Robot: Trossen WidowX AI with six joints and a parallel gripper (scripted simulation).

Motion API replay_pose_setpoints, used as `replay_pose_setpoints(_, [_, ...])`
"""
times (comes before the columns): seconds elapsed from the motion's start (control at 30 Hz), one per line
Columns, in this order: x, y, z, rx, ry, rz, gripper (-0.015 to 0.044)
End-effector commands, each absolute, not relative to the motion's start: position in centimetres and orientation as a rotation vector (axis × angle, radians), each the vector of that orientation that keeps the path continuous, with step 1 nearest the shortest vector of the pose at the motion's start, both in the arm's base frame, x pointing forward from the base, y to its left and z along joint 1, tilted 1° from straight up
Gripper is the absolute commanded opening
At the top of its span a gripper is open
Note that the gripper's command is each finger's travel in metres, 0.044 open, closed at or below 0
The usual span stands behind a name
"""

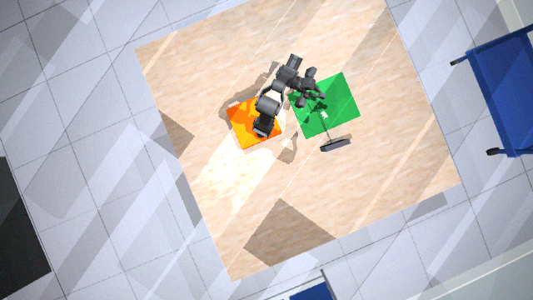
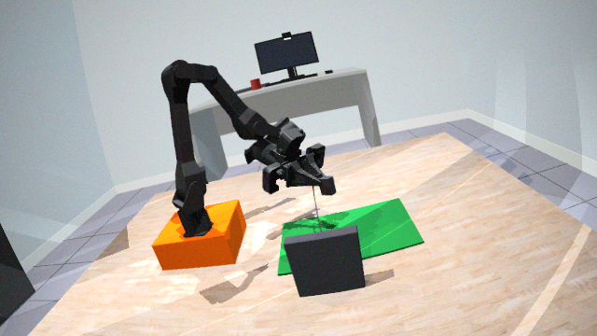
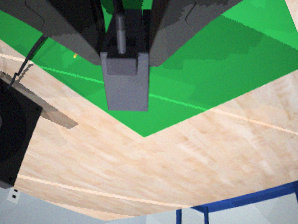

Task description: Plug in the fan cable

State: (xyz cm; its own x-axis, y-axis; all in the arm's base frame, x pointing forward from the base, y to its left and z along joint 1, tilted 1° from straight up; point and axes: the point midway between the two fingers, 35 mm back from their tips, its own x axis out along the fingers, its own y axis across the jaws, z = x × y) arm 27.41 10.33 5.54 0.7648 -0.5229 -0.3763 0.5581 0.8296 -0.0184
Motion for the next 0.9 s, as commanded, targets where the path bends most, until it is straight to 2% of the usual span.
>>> replay_pose_setpoints(0.0, [27.3, 10.4, 5.2, 0.1, 0.375, -0.59, 0.0])
replay_pose_setpoints(0.87, [26.9, 10.8, 2.9, 0.1, 0.376, -0.59, 0.0])
